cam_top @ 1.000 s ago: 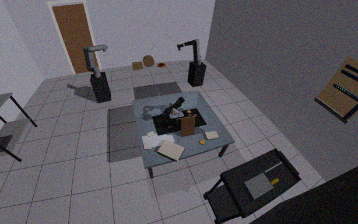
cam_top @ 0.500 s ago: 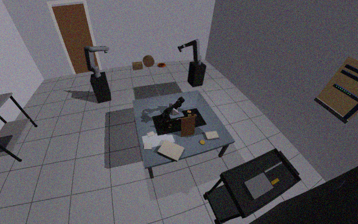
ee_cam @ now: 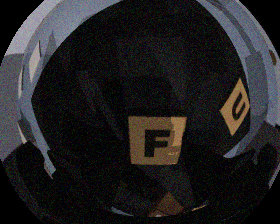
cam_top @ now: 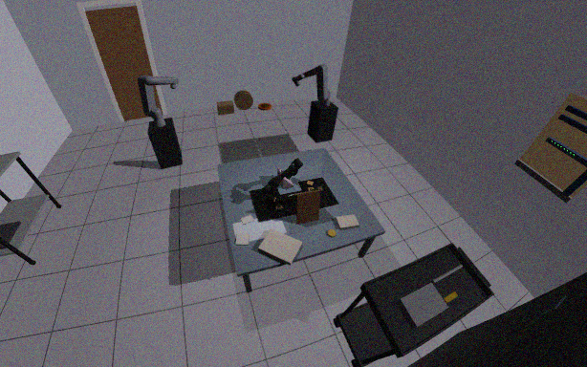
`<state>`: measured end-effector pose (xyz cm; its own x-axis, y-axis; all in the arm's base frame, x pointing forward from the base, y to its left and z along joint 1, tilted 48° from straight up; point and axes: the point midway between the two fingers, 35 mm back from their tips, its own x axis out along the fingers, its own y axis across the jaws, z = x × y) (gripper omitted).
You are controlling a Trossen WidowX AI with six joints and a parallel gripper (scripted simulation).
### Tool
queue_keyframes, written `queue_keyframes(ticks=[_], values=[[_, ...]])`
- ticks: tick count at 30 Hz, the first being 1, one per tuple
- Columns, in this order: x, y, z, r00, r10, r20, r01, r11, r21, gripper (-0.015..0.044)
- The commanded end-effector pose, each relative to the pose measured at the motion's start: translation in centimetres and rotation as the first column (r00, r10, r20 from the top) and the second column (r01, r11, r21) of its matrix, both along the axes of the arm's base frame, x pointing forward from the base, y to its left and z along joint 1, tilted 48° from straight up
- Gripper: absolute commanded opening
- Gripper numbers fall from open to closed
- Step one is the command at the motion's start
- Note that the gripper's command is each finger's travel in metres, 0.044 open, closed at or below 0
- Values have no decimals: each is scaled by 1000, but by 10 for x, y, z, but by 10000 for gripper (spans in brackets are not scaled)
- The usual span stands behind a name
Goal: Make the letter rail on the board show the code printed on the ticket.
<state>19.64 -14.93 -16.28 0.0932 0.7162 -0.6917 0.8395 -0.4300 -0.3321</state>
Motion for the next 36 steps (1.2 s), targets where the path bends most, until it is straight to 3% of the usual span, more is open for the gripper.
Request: queue_keyframes(ticks=[1,6,36], values=[[0,-2,2,1000,-4,-2,4,1000,1,128],[0,-5,4,1000,-4,-3,4,1000,1,0],[-1,-19,18,1000,-4,-3,4,1000,1,0]])
